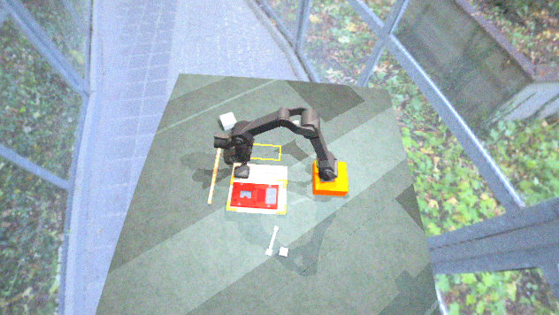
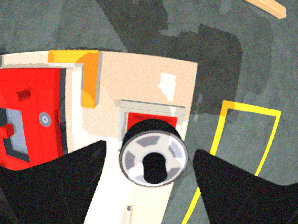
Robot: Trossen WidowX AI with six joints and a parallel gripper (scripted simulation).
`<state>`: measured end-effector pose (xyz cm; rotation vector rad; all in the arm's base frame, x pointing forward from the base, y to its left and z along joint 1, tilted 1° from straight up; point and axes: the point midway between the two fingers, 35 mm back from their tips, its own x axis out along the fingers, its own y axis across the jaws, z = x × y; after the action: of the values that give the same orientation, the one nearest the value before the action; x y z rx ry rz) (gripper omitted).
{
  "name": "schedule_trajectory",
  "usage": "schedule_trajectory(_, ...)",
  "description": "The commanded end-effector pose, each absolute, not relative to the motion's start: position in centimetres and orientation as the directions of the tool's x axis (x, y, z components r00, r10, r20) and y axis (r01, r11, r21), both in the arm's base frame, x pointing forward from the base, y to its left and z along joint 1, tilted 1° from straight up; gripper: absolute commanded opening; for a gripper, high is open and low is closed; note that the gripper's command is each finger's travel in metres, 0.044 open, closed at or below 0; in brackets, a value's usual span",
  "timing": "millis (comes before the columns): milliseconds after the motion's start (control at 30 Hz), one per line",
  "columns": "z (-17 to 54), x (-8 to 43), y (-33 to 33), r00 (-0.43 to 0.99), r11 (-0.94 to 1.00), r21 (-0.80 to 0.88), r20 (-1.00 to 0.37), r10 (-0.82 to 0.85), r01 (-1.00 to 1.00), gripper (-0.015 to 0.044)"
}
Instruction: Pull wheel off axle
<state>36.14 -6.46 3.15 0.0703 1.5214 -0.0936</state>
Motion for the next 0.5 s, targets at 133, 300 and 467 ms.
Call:
schedule_trajectory(133,3.19,36.17,-6.47,0.048,0.994,-0.012,-0.999,-0.017,0.105,0.0168)
schedule_trajectory(300,3.20,36.17,-6.47,0.048,0.994,-0.012,-0.999,-0.017,0.105,0.0115)
schedule_trajectory(467,3.31,36.17,-6.46,0.048,0.994,-0.012,-0.999,-0.018,0.105,0.0000)
